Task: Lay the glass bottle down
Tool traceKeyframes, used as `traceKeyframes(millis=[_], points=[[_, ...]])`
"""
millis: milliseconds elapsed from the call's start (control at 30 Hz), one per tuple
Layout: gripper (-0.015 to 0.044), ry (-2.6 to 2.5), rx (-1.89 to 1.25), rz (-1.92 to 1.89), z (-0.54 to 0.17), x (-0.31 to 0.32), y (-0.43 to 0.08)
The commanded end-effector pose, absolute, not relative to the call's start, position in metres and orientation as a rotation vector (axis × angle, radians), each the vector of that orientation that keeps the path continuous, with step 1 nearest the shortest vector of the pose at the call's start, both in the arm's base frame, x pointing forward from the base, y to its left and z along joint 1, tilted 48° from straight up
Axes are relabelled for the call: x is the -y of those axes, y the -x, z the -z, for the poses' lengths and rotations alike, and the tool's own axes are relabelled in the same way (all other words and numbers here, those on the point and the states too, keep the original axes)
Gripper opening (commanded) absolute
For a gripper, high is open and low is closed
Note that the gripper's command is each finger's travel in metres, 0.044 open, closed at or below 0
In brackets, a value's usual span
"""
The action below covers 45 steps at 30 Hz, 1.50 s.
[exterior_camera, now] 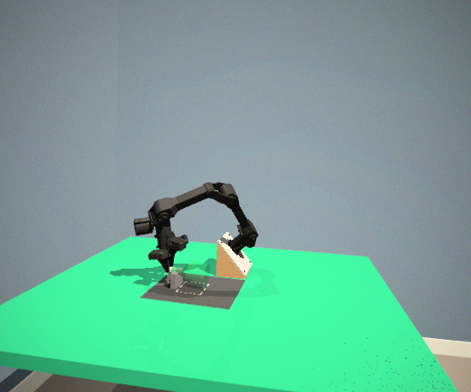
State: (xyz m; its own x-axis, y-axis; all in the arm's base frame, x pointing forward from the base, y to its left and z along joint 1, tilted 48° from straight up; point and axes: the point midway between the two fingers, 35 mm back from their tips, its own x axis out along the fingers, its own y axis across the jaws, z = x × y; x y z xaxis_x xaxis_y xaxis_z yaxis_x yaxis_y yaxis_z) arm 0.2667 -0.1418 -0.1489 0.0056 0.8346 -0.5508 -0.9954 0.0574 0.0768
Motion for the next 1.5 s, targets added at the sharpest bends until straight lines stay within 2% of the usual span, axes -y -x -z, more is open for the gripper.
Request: traceKeyframes(millis=[0,1067,1467], points=[[0.0112,0.379,-0.526,-1.487,0.1476,0.1397,-0.2673],[0.0112,0.410,-0.525,-1.487,0.1514,0.1399,-0.2673],[0.0427,0.410,-0.525,-1.487,0.1514,0.1399,-0.2673]])
